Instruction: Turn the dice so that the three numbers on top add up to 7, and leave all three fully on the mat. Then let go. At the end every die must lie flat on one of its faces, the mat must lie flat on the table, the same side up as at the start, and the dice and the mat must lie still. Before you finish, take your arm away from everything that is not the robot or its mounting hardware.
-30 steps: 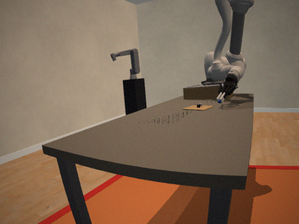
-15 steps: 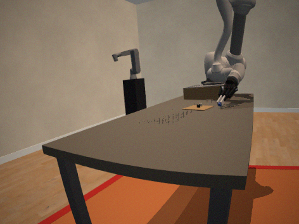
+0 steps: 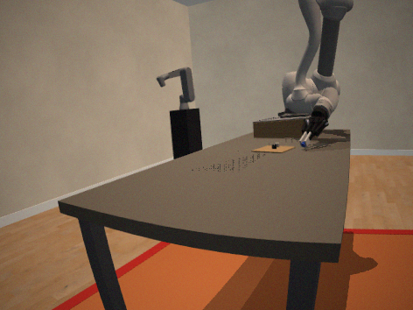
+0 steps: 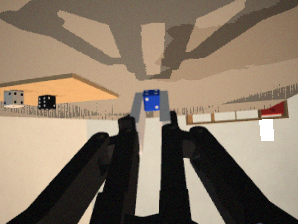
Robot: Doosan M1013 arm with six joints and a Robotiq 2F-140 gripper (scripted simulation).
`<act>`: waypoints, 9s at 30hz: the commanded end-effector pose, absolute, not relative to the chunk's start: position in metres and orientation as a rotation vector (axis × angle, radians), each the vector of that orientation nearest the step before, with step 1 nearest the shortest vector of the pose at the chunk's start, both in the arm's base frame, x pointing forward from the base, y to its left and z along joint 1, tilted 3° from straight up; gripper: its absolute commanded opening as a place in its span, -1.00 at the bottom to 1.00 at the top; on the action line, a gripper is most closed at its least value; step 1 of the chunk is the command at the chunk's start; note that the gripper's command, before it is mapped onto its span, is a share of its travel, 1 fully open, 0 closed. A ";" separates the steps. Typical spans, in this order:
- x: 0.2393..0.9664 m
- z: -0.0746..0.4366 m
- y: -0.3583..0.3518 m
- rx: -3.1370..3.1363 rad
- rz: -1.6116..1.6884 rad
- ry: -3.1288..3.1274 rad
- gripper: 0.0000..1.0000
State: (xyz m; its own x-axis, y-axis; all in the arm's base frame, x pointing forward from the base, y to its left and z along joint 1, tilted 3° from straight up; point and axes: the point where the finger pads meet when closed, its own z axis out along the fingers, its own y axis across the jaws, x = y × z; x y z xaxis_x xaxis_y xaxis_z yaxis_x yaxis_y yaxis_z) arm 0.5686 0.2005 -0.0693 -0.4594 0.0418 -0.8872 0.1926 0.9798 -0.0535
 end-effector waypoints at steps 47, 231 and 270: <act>0.569 -0.081 0.200 0.165 -0.176 2.045 -0.87; 0.530 0.004 0.085 0.458 -0.861 2.604 -0.63; 0.595 0.049 0.201 0.304 -0.083 3.119 1.00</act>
State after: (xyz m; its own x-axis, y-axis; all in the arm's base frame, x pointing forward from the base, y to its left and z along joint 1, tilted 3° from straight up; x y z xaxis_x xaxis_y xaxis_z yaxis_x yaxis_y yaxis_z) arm 0.5953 0.2008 0.0486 -0.9812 0.1926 -0.0118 0.1929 0.9798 -0.0525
